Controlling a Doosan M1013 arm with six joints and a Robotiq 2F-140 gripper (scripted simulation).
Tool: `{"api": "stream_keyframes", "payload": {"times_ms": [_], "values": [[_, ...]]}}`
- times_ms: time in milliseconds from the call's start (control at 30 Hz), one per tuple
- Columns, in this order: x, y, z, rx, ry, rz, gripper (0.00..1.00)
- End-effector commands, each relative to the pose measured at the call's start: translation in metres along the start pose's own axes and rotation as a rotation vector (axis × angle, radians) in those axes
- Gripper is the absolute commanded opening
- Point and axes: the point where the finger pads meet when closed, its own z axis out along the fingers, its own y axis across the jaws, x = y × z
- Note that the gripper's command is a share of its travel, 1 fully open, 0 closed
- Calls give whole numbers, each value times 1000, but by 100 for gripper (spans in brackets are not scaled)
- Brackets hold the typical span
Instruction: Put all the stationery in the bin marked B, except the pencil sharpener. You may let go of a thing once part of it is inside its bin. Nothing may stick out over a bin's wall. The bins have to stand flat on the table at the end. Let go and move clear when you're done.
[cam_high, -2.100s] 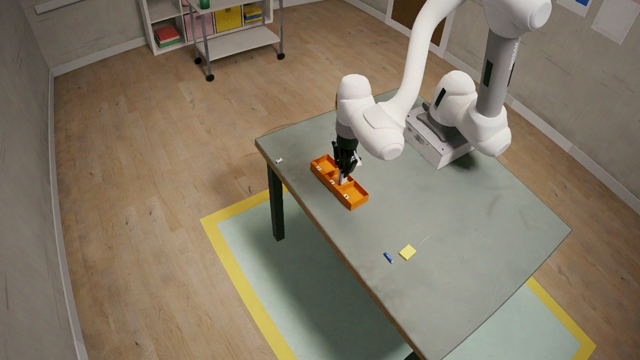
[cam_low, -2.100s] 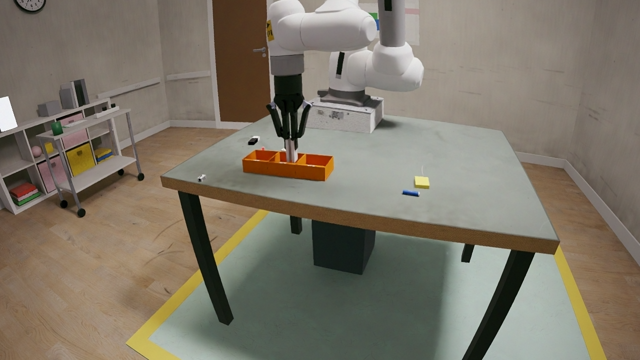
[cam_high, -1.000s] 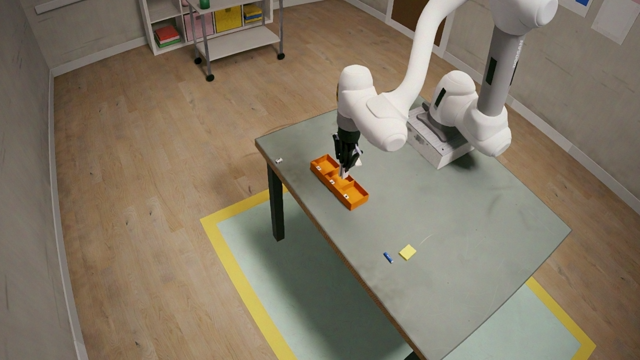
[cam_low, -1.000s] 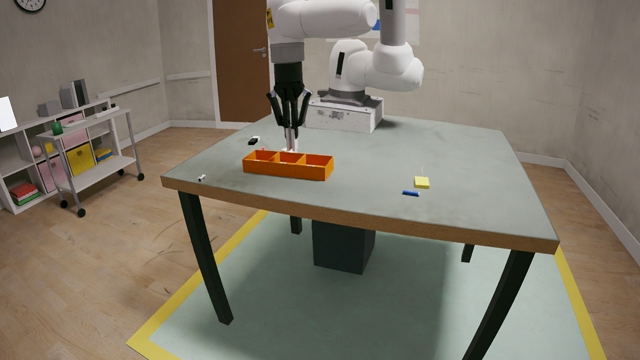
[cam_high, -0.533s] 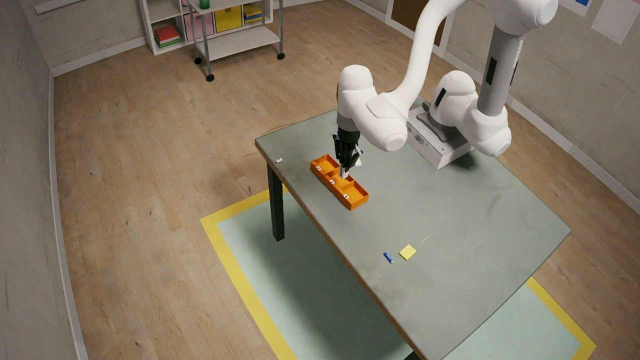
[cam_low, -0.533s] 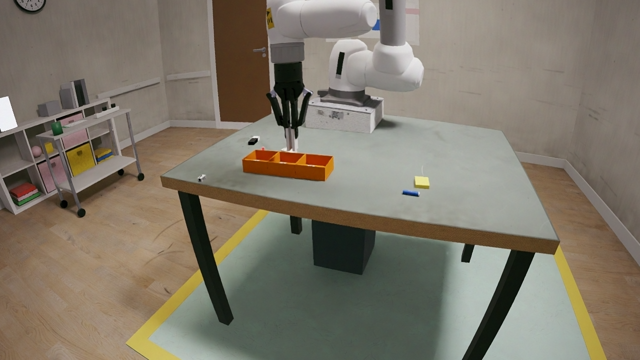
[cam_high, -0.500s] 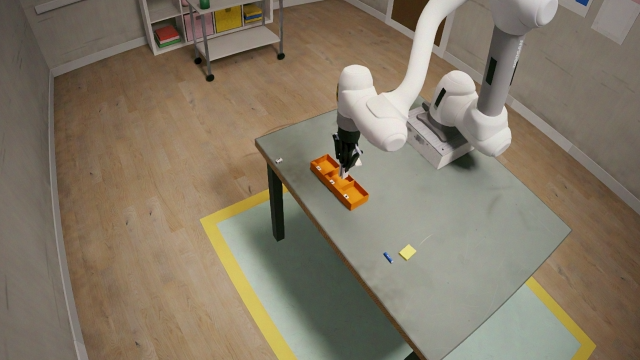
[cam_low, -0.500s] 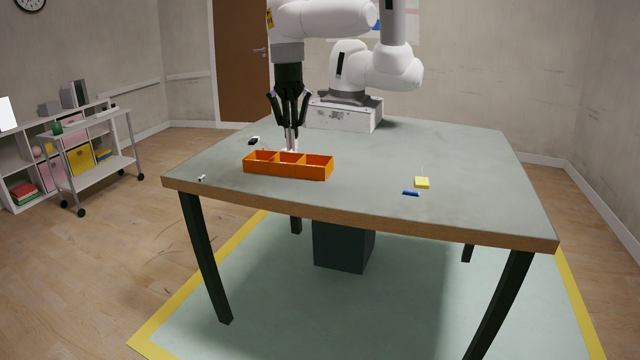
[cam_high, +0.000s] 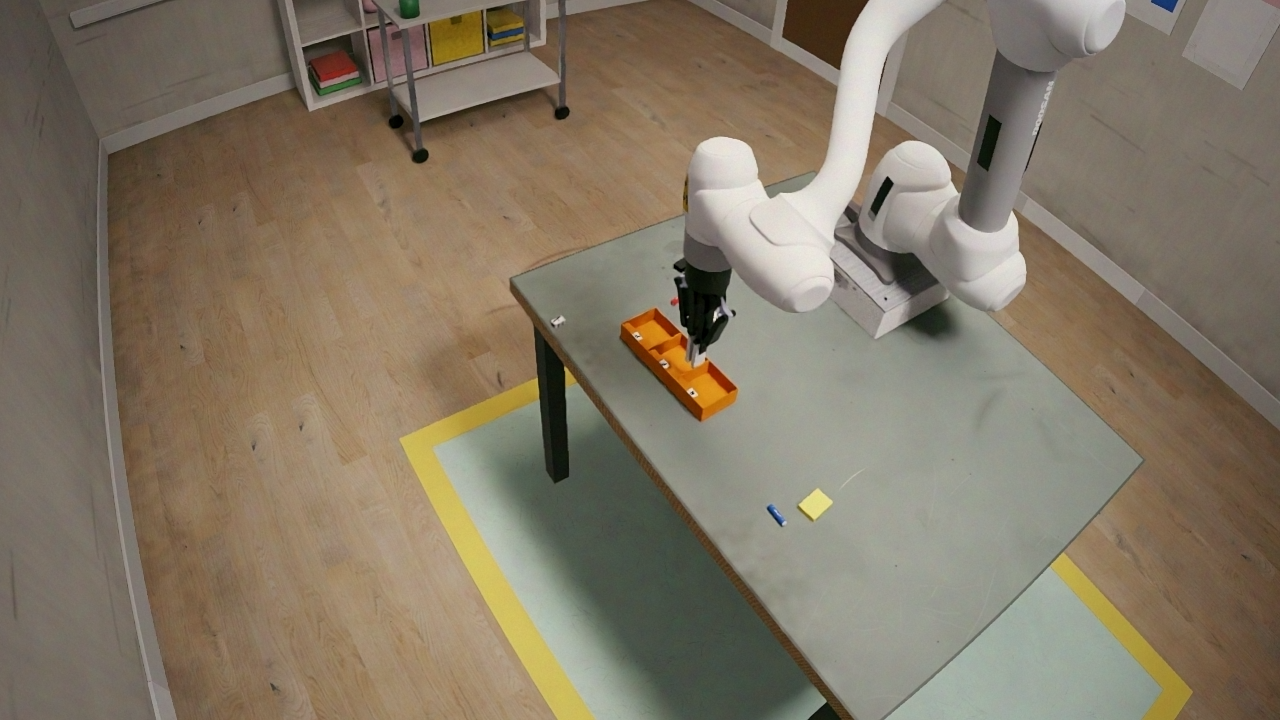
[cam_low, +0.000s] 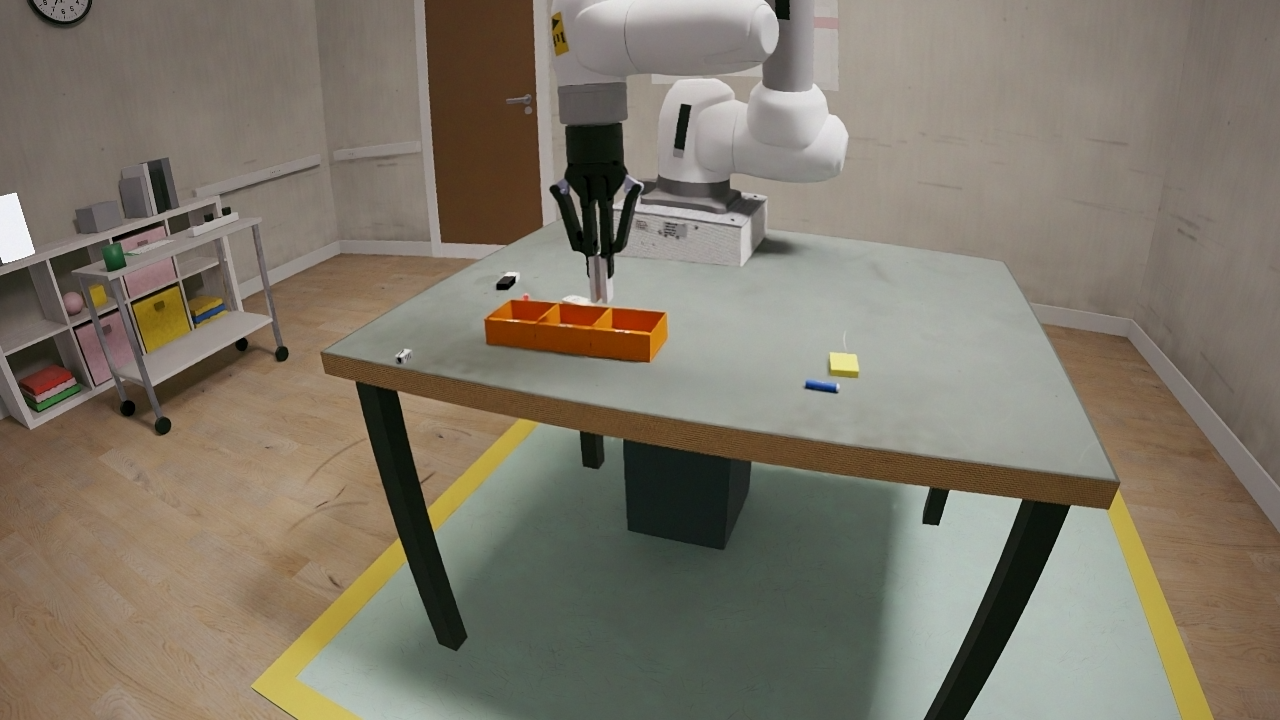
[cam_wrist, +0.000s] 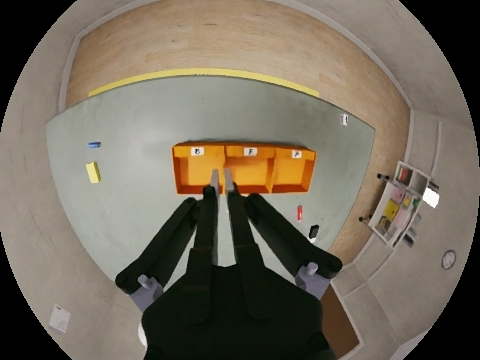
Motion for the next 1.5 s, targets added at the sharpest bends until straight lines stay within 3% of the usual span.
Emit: {"api": "stream_keyframes", "payload": {"times_ms": [0,233,1467], "values": [[0,-20,-3,-5,-2,-5,15],[2,-54,-3,-5,-2,-5,15],[2,-54,-3,-5,-2,-5,15]]}}
